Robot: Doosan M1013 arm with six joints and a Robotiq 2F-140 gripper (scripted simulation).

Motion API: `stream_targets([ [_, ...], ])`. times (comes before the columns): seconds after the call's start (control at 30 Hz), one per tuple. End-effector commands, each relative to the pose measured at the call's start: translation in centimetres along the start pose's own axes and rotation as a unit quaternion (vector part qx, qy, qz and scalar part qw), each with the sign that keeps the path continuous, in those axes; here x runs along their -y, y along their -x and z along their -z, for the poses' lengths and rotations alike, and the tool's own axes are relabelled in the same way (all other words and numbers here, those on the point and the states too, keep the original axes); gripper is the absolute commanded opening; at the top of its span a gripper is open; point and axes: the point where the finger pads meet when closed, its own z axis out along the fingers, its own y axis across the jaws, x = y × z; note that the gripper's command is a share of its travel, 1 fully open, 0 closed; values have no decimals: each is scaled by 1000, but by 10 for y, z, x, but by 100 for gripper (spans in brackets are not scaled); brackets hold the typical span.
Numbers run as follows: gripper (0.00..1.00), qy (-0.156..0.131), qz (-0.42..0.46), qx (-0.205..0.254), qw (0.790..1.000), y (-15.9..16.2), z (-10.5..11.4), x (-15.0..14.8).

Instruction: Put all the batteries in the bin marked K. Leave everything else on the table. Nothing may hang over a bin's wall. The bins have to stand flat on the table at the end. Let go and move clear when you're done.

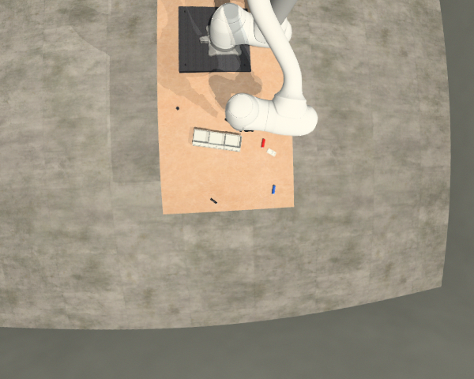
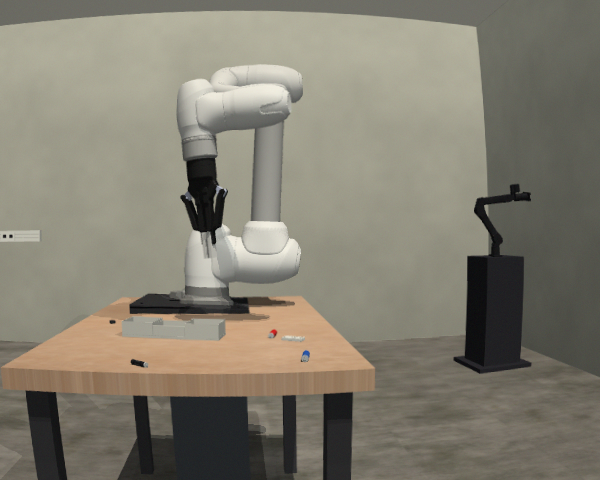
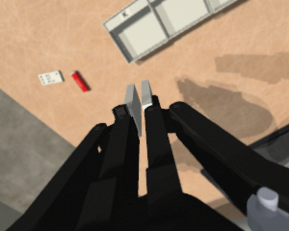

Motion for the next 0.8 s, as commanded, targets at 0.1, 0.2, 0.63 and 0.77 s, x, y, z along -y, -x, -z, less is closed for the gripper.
stream_targets([
  [0.1, 15, 17, 85, -8, 996, 15, 0, -25],
  [0.2, 15, 27, 130, -11, 991, 23, 0, -38],
  [0.63, 15, 49, 217, -13, 975, 39, -1, -64],
  [0.77, 15, 49, 217, -13, 975, 39, -1, -64],
])
